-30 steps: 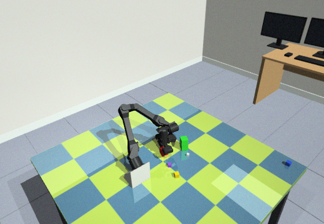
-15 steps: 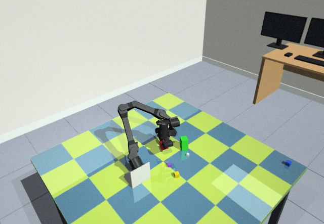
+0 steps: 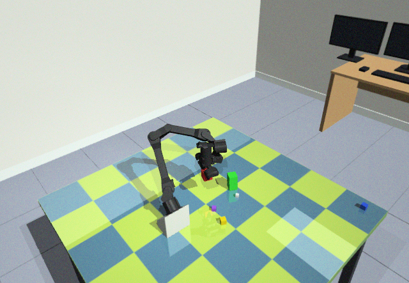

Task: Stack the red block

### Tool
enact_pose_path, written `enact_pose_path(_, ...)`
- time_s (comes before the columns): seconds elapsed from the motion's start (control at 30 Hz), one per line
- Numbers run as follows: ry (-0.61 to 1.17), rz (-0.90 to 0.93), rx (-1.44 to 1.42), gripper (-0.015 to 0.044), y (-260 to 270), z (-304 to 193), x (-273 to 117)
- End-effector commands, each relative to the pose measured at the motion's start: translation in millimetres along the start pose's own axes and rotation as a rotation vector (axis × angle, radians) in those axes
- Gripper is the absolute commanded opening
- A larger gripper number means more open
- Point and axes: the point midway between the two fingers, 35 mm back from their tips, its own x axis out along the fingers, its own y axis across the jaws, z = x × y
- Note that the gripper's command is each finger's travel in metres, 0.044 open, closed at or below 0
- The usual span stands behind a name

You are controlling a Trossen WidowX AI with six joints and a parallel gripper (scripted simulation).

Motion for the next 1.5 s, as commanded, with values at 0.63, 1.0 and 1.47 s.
enact_pose_path(0.63,-0.001,-0.015,-0.019,0.0,-0.7,55.8,-11.6)
enact_pose_path(1.0,-0.002,-0.012,-0.017,0.0,-2.0,96.4,-12.2)
enact_pose_path(1.47,-0.002,-0.005,-0.009,0.0,-5.9,142.9,-5.7)
